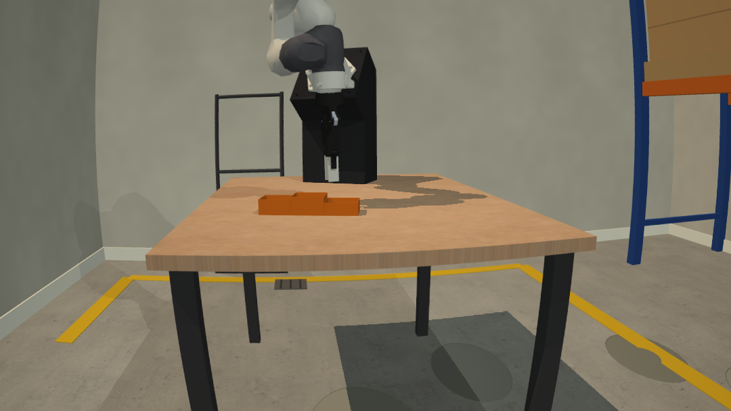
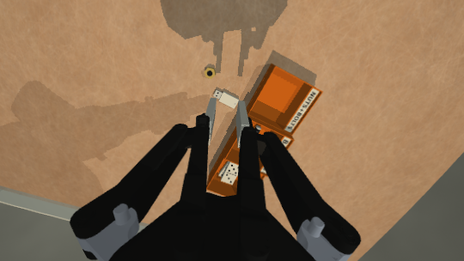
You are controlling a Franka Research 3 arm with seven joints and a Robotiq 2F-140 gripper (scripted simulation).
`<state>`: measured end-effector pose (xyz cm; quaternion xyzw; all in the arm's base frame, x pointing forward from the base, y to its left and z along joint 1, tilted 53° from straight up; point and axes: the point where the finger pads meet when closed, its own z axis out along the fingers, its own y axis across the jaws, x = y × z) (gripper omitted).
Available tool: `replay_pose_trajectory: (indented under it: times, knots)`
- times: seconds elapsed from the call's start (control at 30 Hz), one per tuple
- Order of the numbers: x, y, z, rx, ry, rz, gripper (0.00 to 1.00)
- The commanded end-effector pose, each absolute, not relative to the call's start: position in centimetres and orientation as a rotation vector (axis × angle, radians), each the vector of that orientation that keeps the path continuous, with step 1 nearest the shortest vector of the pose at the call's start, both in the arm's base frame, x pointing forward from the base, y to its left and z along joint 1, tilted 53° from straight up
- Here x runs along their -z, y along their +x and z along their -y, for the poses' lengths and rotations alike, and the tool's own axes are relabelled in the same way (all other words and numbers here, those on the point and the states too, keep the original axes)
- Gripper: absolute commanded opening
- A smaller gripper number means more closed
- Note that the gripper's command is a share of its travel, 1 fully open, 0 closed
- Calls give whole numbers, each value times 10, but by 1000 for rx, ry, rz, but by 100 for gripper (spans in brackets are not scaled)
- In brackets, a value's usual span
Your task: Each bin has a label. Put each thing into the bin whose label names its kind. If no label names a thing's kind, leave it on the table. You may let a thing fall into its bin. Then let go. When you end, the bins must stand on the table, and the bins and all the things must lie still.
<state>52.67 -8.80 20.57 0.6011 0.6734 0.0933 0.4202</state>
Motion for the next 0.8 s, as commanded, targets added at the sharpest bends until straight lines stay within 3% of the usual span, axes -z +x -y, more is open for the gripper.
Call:
replay_pose_trajectory:
  times: [0.0,0.77]
  knots:
    - [-186,517,82,-147,1356,-1775,19]
    - [-169,508,72,-20,1134,-1895,19]
